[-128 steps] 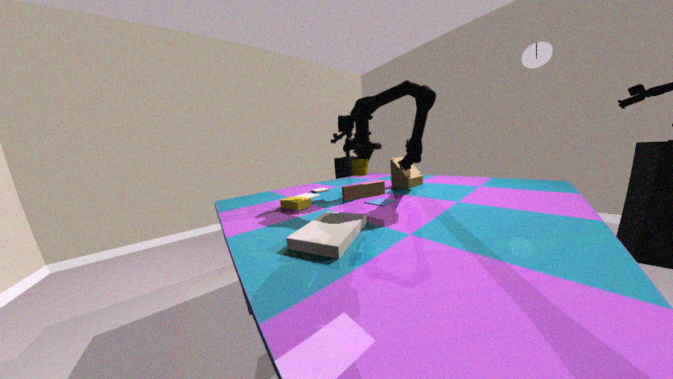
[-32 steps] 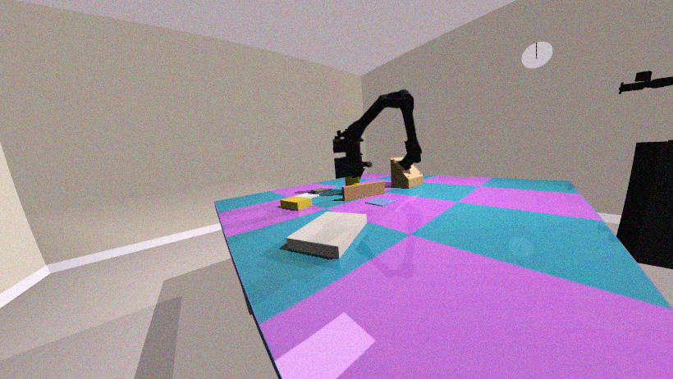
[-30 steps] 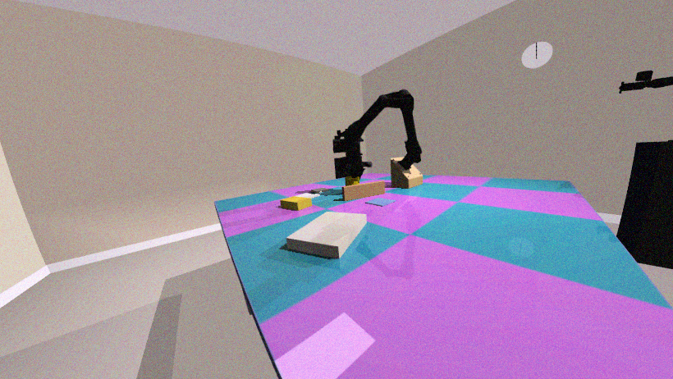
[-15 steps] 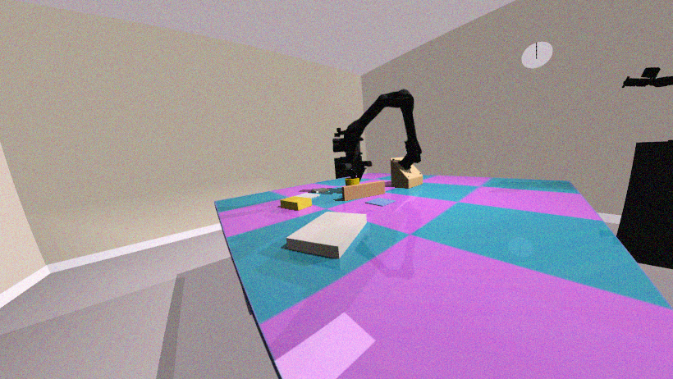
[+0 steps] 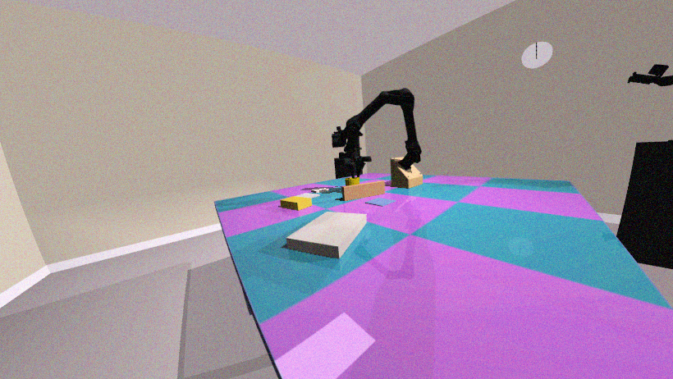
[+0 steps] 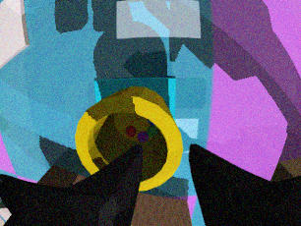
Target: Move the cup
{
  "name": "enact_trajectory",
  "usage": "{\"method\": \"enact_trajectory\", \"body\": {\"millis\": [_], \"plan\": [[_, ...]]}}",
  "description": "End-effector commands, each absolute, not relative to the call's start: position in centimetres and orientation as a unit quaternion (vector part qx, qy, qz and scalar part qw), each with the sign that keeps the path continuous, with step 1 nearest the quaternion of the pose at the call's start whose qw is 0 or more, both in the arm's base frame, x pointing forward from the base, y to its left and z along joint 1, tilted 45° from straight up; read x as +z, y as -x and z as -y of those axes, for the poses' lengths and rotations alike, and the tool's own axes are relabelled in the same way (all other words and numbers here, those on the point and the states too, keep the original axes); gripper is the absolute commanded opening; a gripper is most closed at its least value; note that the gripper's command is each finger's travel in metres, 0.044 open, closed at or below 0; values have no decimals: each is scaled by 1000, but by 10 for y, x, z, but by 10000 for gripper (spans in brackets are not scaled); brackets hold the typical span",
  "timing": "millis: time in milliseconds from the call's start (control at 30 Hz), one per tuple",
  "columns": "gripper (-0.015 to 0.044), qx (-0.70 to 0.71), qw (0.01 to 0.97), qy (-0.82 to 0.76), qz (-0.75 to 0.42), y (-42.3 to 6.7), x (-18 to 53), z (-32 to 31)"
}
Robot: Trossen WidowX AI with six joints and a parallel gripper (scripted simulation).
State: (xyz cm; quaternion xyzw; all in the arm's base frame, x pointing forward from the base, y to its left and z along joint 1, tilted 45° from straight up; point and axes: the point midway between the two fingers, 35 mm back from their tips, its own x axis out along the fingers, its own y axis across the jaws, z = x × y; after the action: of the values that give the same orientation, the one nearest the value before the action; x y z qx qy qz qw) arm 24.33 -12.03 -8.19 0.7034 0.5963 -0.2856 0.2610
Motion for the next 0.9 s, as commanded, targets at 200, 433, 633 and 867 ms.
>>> {"method": "enact_trajectory", "body": {"millis": [200, 433, 633, 867], "plan": [[147, -285, 263, -702, -598, -242, -71, 131], [199, -286, 260, -704, -596, -241, -69, 134], [357, -286, 260, -704, -596, -241, -69, 134], [440, -286, 261, -703, -596, -240, -57, 147]]}}
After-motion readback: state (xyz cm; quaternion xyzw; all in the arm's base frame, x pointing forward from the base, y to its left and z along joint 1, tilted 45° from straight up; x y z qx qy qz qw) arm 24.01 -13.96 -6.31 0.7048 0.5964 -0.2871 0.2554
